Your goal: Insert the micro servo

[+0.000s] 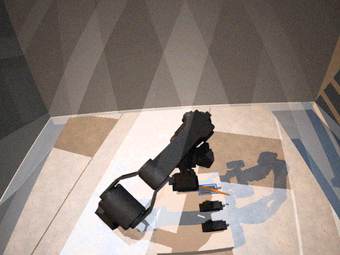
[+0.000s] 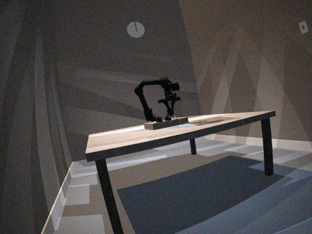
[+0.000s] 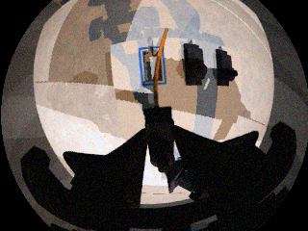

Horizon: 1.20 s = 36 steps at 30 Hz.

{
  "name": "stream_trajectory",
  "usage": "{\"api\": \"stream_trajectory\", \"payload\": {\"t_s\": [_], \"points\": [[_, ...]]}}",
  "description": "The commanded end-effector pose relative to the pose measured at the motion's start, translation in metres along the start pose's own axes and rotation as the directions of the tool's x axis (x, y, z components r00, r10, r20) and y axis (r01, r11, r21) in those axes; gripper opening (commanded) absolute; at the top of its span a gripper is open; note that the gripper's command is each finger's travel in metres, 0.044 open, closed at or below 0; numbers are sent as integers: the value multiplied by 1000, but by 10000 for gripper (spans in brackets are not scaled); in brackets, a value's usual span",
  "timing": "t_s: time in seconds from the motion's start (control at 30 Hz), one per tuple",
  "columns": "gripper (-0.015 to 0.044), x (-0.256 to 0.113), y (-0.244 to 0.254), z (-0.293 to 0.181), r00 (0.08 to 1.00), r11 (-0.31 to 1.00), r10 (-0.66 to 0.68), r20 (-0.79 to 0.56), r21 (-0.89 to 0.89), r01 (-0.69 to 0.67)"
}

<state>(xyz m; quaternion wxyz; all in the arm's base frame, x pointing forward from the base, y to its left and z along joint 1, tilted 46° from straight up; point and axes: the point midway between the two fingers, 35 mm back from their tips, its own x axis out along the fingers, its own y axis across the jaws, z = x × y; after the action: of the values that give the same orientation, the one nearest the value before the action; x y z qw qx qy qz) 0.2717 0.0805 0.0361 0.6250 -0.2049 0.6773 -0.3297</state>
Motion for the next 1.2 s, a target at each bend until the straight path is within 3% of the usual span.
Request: {"api": "stream_trajectory", "payload": {"t_s": [0.0,0.8,1.17], "points": [[0,-1,-1,15,1000,1000,0,5,-2,0],[0,-2,-2,98,1000,1000,0,8,1,0],[0,7,-2,100,1000,1000,0,8,2,0]]}}
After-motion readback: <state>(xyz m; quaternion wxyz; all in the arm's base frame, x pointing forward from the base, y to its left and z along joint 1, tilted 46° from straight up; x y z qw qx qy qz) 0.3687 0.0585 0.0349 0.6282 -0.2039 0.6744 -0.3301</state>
